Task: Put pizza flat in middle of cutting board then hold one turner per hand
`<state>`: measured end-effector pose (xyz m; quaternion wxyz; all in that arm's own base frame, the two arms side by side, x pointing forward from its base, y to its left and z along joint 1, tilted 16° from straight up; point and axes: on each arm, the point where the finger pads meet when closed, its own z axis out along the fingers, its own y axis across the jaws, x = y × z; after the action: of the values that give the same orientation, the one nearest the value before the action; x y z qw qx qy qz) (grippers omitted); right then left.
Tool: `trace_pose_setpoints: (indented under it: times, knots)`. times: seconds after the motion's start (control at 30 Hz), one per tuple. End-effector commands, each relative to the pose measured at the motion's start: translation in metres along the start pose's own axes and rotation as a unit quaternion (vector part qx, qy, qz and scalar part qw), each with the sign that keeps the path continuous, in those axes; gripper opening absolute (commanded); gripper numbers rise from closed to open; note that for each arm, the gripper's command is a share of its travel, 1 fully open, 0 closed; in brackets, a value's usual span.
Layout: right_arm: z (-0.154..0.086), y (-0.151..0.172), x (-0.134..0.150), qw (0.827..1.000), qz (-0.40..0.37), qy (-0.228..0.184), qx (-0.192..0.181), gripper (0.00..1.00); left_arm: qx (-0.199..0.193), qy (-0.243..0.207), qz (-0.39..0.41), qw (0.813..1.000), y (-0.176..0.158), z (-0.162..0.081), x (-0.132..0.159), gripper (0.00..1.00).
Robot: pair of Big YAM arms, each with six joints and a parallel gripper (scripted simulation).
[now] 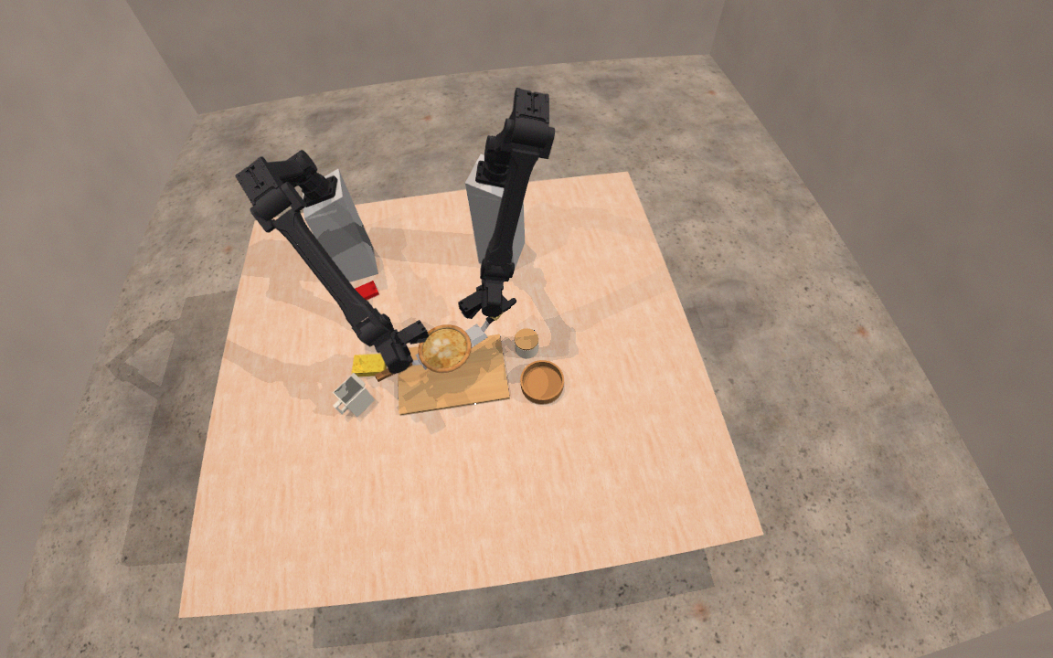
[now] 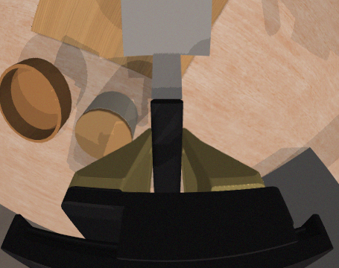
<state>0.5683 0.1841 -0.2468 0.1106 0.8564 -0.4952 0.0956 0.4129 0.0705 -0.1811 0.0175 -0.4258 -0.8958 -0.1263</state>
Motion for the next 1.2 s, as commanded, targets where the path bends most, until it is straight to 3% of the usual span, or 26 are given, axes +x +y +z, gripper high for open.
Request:
trace_pose_setpoints:
  times: [0.0, 0.17, 0.27, 0.37, 0.4, 0.43, 0.5, 0.57, 0.63, 0.67, 0.73, 0.8, 0.93, 1.07, 1.13, 1.17]
  knots:
    - [-0.014, -0.030, 0.010, 1.000, -0.017, -0.001, 0.016, 0.06, -0.020, -0.020, -0.012, 1.000, 0.020, -0.008, -0.027, 0.06]
    - [-0.013, -0.035, 0.021, 1.000, -0.004, -0.001, 0.019, 0.06, -0.026, -0.024, -0.014, 0.999, 0.024, -0.013, -0.021, 0.06]
    - [-0.011, -0.043, 0.030, 1.000, -0.022, -0.001, 0.016, 0.06, -0.008, -0.010, -0.018, 1.000, 0.010, -0.003, -0.005, 0.06]
    - [-0.011, -0.053, 0.039, 1.000, -0.025, 0.000, 0.018, 0.06, -0.021, -0.021, -0.016, 0.999, 0.024, -0.008, -0.021, 0.06]
    - [-0.016, -0.058, 0.044, 0.999, -0.025, 0.002, 0.021, 0.06, -0.023, -0.024, -0.011, 0.999, 0.024, -0.012, -0.027, 0.06]
    - [-0.027, -0.062, 0.048, 0.999, -0.016, 0.005, 0.029, 0.06, -0.023, -0.023, -0.012, 0.999, 0.025, -0.008, -0.014, 0.06]
    - [-0.048, -0.070, 0.028, 0.999, -0.027, 0.005, 0.041, 0.06, -0.015, -0.020, -0.011, 1.000, 0.014, -0.007, -0.007, 0.06]
    - [-0.052, -0.075, 0.021, 0.999, -0.019, 0.005, 0.047, 0.06, -0.022, -0.026, -0.010, 0.999, 0.021, -0.010, -0.014, 0.06]
    - [-0.047, -0.072, 0.022, 0.999, -0.032, 0.005, 0.042, 0.06, -0.028, -0.031, -0.005, 0.999, 0.026, -0.013, -0.028, 0.06]
    - [-0.039, -0.068, 0.029, 0.999, -0.027, 0.004, 0.037, 0.06, -0.020, -0.023, -0.004, 1.000, 0.021, 0.000, -0.023, 0.06]
    - [-0.039, -0.068, 0.029, 0.999, -0.027, 0.004, 0.037, 0.06, -0.020, -0.023, -0.004, 1.000, 0.021, 0.000, -0.023, 0.06]
    - [-0.015, -0.065, 0.036, 0.999, -0.017, 0.004, 0.036, 0.06, -0.018, -0.020, -0.011, 1.000, 0.023, 0.007, -0.015, 0.06]
    - [-0.001, -0.057, 0.040, 1.000, -0.016, 0.003, 0.027, 0.06, -0.015, -0.016, -0.011, 1.000, 0.020, 0.016, -0.013, 0.06]
    - [0.002, -0.062, 0.035, 0.999, -0.019, 0.004, 0.032, 0.06, -0.022, -0.022, -0.005, 0.999, 0.022, 0.016, -0.022, 0.06]
    - [-0.012, -0.071, 0.029, 0.999, -0.025, 0.007, 0.045, 0.06, -0.017, -0.017, -0.011, 1.000, 0.024, 0.023, -0.016, 0.06]
    - [-0.006, -0.064, 0.030, 0.999, -0.027, 0.004, 0.027, 0.06, -0.016, -0.016, -0.011, 1.000, 0.024, 0.024, -0.016, 0.06]
